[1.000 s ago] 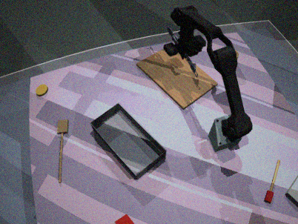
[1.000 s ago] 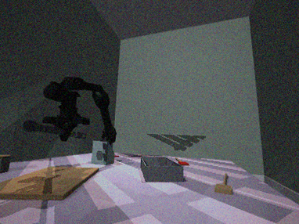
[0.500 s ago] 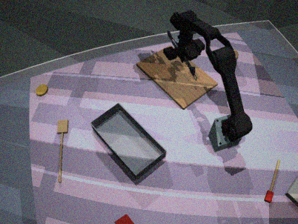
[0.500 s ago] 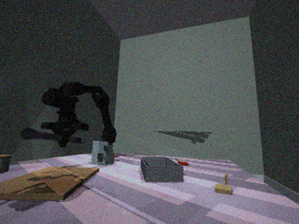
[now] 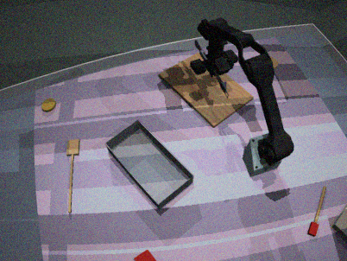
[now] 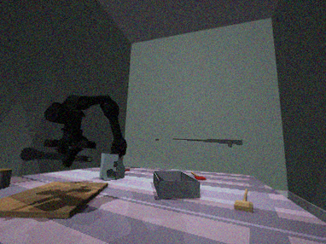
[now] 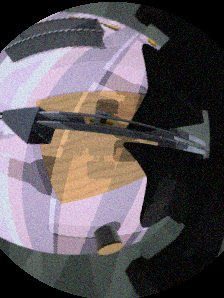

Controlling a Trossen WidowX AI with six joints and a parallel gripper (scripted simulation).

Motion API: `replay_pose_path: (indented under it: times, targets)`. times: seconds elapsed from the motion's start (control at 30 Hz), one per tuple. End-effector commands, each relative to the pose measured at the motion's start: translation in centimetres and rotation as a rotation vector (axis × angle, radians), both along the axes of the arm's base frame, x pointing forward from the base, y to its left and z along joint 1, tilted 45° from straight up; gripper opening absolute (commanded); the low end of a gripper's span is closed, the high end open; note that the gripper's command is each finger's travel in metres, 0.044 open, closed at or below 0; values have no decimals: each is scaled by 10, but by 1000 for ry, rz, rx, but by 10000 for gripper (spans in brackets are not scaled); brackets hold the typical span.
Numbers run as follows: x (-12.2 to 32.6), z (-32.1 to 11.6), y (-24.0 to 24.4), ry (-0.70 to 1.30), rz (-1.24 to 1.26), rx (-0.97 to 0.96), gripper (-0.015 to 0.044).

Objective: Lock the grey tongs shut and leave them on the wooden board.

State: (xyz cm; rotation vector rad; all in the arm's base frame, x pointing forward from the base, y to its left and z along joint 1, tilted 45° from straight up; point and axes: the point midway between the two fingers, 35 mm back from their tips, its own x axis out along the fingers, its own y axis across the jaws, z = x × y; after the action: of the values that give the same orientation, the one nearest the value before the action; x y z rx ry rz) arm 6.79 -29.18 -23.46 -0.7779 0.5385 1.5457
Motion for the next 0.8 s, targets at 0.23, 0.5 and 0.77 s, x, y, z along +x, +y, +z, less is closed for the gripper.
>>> replay_pose_path:
  times: [0.23,0.5,0.77]
  targets:
    - [0,-14,15,-1,-7,5,-150]
    - [0,-23,25,-1,-7,5,-150]
    - [-1,-31,35,-2,-7,5,-150]
